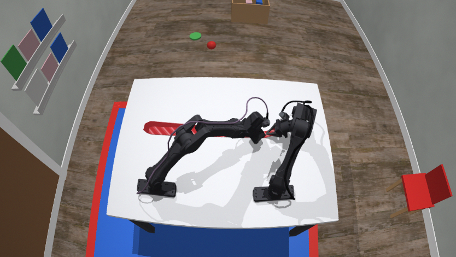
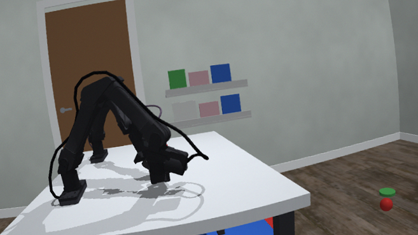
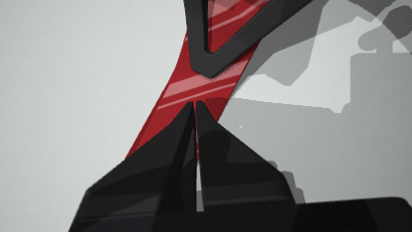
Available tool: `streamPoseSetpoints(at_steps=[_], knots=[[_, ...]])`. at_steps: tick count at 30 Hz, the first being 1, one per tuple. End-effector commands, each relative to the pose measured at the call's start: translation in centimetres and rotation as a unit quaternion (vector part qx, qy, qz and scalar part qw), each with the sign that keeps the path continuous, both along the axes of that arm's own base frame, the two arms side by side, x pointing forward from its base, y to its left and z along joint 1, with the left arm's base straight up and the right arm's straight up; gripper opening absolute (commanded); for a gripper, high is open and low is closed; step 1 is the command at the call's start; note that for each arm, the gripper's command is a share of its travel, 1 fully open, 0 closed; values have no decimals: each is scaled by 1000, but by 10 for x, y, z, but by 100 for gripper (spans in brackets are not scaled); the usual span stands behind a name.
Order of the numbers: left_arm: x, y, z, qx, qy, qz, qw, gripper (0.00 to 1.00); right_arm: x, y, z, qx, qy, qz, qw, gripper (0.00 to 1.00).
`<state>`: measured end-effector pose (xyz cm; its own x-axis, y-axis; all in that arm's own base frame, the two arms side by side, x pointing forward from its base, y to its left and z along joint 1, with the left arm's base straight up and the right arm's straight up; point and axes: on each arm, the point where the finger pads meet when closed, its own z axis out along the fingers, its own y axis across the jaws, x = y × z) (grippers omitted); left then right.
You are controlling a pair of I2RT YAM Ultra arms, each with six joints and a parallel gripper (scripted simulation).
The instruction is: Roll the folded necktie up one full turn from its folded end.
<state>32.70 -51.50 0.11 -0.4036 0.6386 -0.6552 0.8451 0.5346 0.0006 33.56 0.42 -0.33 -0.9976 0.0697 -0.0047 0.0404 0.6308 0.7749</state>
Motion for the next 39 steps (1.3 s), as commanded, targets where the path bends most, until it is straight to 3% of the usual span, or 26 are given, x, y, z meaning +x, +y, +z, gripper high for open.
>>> streamPoseSetpoints(at_steps=[1, 17, 36, 39], knots=[[0, 2, 24, -9, -4, -2, 1000, 3, 3, -3, 4, 1, -16, -2, 1000, 6], [0, 12, 65, -9, -4, 2, 1000, 4, 3, -3, 4, 1, -16, -2, 1000, 6], [0, 17, 88, -9, -4, 5, 1000, 4, 3, -3, 4, 1, -16, -2, 1000, 6], [1, 21, 90, -11, -7, 8, 1000, 8, 3, -3, 5, -2, -16, -2, 1000, 6]])
